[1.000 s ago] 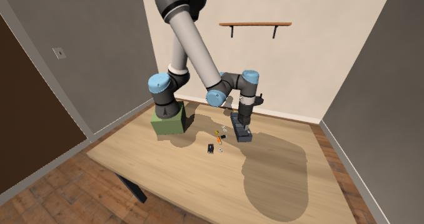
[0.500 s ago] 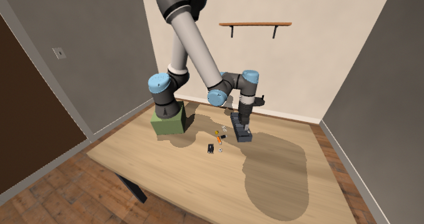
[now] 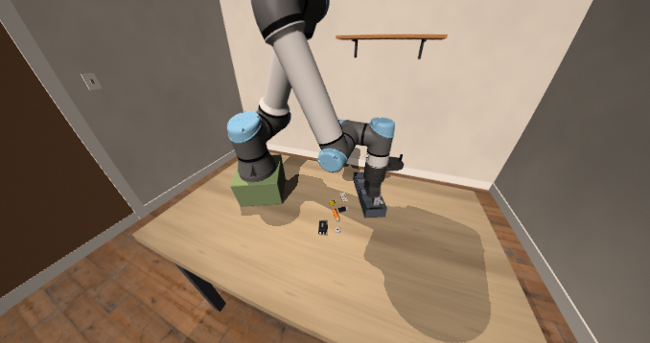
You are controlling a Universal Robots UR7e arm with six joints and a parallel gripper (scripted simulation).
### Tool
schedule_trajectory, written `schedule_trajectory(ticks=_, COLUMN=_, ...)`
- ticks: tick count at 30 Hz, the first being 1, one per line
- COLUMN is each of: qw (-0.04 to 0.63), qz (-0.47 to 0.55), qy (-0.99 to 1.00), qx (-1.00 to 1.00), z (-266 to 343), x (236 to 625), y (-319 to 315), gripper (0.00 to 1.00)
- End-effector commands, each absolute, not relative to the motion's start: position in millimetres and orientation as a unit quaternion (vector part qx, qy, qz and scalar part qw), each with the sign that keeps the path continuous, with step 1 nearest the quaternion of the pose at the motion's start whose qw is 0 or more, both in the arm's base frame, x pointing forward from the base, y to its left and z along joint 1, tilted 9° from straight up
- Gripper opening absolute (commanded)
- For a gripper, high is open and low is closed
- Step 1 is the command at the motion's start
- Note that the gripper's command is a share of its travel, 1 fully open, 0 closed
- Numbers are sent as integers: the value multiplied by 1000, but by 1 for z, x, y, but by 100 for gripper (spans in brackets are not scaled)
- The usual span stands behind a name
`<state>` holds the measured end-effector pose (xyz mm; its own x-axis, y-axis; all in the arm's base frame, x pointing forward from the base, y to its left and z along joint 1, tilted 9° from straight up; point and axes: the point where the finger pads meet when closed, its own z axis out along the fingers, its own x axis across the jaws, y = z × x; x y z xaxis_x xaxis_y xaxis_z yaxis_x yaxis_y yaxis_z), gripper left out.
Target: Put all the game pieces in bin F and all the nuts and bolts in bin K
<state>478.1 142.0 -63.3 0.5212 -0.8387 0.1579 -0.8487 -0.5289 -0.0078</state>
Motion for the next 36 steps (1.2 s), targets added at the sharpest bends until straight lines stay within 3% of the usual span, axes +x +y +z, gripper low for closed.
schedule_trajectory(ticks=1, qw=35, qz=72, qy=-484, qx=871, z=-76, x=480, y=140, gripper=31)
schedule_trajectory(ticks=36, qw=35, qz=72, qy=-484, qx=871, z=-87, x=481, y=139, gripper=31)
